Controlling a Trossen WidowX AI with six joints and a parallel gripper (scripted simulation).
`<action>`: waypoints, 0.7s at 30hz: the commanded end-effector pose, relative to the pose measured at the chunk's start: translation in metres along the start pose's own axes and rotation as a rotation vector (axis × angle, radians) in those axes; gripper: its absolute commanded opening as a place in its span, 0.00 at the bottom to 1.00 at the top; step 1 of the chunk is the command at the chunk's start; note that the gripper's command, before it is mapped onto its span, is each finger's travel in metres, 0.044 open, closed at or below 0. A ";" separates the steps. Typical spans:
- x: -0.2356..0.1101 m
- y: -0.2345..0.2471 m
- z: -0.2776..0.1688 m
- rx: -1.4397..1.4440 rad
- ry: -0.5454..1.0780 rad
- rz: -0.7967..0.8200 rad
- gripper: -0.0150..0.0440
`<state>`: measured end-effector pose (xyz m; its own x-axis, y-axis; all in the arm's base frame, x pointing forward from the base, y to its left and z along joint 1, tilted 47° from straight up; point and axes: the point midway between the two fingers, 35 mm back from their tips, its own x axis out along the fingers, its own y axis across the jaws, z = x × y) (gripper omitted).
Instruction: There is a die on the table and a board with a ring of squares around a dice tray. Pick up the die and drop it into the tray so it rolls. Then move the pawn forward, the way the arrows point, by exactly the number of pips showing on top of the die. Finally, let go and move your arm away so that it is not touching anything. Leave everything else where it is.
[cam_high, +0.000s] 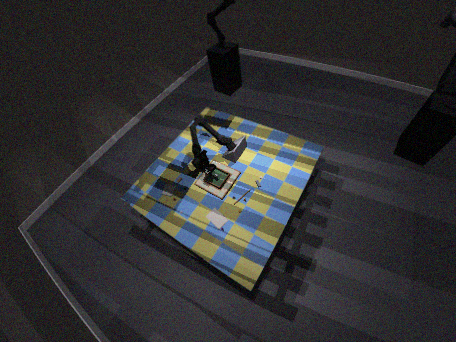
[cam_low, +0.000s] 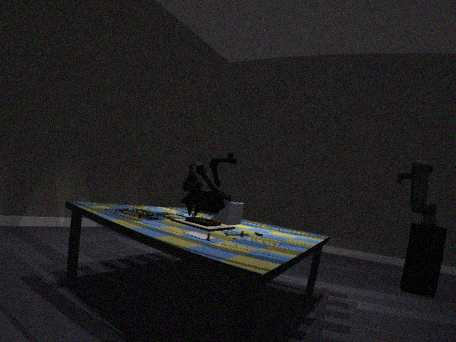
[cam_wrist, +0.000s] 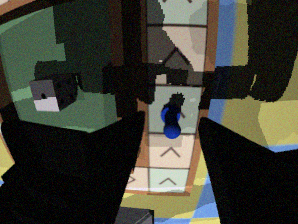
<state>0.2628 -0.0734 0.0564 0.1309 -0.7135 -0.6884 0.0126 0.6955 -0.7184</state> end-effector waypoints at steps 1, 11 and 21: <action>0.008 0.000 -0.003 -0.010 0.004 -0.006 0.59; 0.010 0.000 -0.003 -0.010 0.004 -0.006 0.31; 0.007 0.000 -0.002 -0.010 0.004 -0.004 0.25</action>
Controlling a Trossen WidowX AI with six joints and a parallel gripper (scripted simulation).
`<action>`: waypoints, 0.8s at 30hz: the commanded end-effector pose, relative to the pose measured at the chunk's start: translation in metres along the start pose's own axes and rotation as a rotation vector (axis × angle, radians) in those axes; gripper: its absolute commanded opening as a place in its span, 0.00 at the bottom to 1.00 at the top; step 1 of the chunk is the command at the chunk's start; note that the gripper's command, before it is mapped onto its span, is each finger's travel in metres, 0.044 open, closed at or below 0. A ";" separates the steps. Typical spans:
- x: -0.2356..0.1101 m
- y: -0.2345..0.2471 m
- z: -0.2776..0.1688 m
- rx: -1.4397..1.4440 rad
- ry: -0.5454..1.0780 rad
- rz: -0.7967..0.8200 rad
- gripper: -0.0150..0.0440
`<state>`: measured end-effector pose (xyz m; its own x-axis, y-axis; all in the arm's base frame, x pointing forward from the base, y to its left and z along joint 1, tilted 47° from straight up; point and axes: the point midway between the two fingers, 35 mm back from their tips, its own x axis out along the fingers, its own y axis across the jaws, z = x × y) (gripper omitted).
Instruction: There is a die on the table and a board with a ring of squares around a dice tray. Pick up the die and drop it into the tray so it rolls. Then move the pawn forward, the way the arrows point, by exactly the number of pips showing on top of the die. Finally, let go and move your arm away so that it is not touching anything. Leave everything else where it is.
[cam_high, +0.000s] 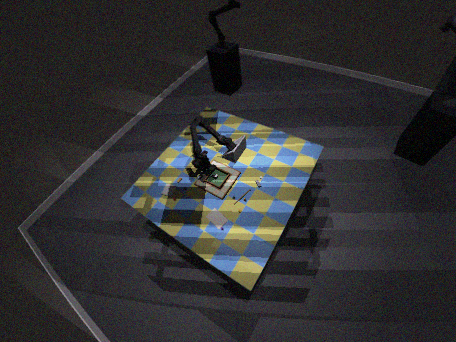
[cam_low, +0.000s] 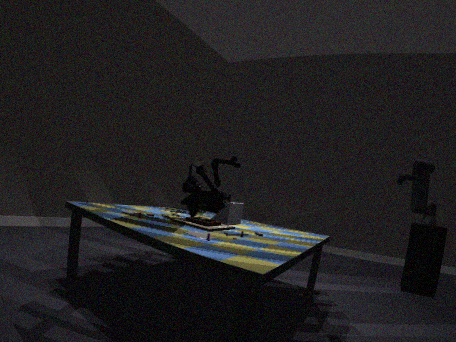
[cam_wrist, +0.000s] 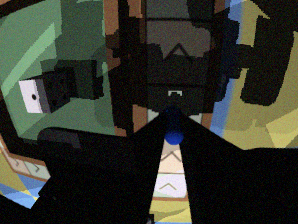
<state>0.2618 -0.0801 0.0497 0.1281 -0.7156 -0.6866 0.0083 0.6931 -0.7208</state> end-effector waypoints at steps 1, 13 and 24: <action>-0.007 0.001 0.001 -0.006 0.001 0.001 0.25; -0.075 0.004 0.008 -0.007 0.003 0.016 0.25; -0.126 -0.002 0.002 -0.007 0.004 0.002 0.25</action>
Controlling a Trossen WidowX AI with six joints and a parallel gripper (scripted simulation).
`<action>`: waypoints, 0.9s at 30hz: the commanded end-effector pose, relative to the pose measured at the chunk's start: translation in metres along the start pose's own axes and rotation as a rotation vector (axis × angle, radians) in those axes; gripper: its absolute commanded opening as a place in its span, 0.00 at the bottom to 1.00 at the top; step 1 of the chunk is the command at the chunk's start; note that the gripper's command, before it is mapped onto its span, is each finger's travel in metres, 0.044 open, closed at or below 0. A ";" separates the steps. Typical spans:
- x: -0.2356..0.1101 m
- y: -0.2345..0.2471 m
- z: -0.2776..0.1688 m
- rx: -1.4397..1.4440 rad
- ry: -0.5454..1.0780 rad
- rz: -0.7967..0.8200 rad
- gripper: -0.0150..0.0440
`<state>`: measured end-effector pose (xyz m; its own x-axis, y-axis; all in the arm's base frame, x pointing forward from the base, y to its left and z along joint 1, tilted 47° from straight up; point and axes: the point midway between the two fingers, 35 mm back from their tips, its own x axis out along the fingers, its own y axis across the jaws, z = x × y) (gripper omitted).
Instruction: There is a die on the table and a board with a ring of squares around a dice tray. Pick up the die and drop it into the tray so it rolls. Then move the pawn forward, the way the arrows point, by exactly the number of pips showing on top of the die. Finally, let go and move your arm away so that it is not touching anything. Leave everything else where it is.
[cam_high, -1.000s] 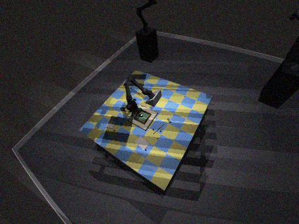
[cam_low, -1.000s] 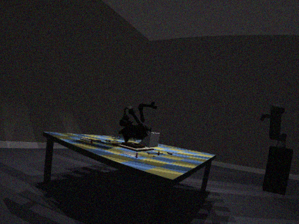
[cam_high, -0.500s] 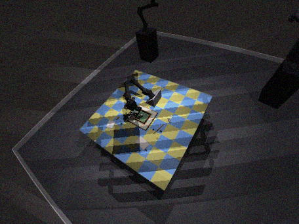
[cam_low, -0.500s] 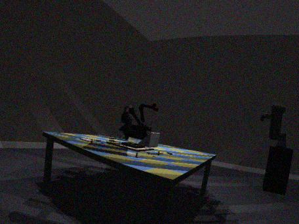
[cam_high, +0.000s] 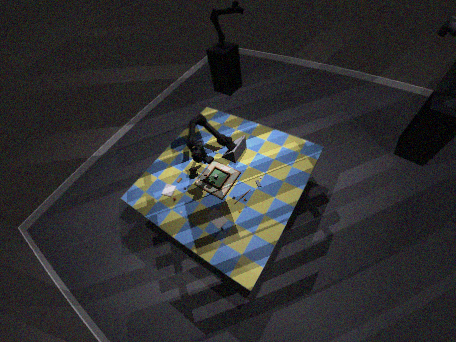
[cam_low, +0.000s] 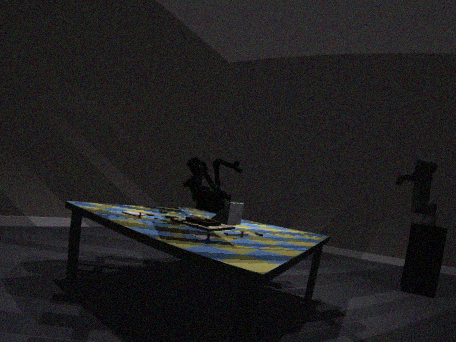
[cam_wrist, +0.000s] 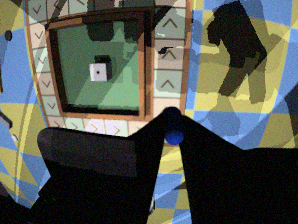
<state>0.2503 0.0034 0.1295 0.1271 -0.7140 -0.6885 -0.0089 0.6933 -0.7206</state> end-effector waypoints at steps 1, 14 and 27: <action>-0.010 -0.002 -0.001 0.010 0.003 0.000 0.25; 0.052 0.002 0.037 0.012 -0.001 0.002 0.25; 0.087 0.000 0.044 0.013 -0.001 -0.003 0.25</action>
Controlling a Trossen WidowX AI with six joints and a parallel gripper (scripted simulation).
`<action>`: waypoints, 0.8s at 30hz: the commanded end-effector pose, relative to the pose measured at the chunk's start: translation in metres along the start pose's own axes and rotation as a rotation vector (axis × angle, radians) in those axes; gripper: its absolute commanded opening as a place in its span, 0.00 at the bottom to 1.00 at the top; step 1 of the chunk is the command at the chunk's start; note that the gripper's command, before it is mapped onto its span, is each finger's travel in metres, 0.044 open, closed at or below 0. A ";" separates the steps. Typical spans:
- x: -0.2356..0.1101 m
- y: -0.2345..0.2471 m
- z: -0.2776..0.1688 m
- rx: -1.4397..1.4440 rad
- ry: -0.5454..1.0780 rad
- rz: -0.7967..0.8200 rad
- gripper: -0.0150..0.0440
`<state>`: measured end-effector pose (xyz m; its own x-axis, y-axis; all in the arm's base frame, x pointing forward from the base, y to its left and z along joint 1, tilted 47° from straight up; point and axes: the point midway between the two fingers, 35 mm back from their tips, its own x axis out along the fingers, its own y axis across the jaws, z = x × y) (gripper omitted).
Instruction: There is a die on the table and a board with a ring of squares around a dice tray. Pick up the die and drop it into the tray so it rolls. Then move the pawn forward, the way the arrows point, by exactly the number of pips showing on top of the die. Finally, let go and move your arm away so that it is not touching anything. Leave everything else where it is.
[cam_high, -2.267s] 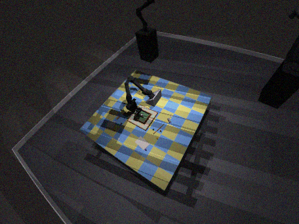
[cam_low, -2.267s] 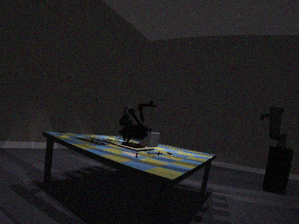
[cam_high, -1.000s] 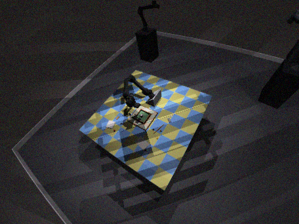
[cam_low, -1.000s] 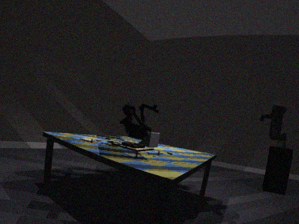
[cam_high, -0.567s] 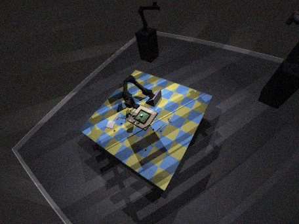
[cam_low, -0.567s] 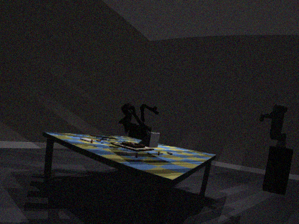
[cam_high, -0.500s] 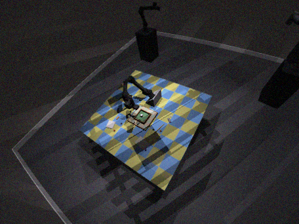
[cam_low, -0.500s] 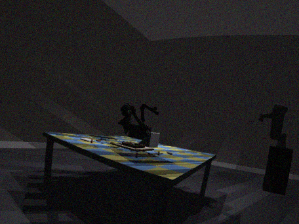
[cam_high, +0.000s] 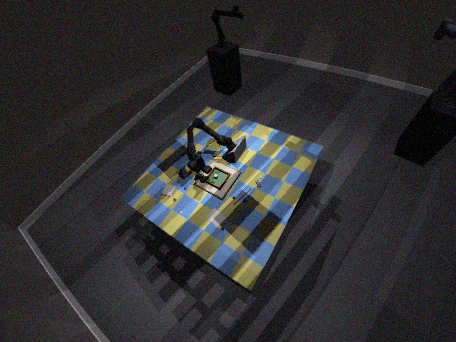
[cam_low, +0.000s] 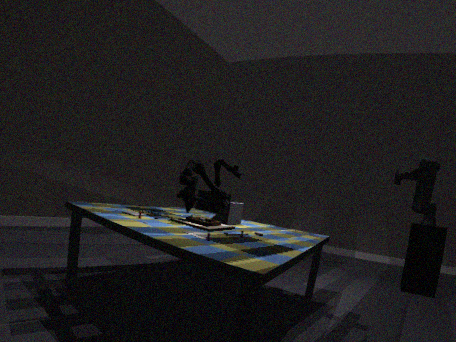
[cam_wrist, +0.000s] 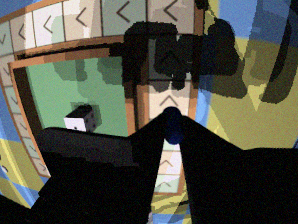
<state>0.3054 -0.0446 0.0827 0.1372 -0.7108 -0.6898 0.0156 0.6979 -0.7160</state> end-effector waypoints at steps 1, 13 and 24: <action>0.018 0.000 -0.003 -0.012 0.009 -0.007 0.25; 0.033 0.000 -0.003 -0.012 0.009 -0.008 0.25; 0.039 -0.001 -0.001 -0.001 0.005 -0.005 0.39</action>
<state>0.3095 -0.0740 0.0557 0.1321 -0.7150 -0.6865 0.0137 0.6939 -0.7200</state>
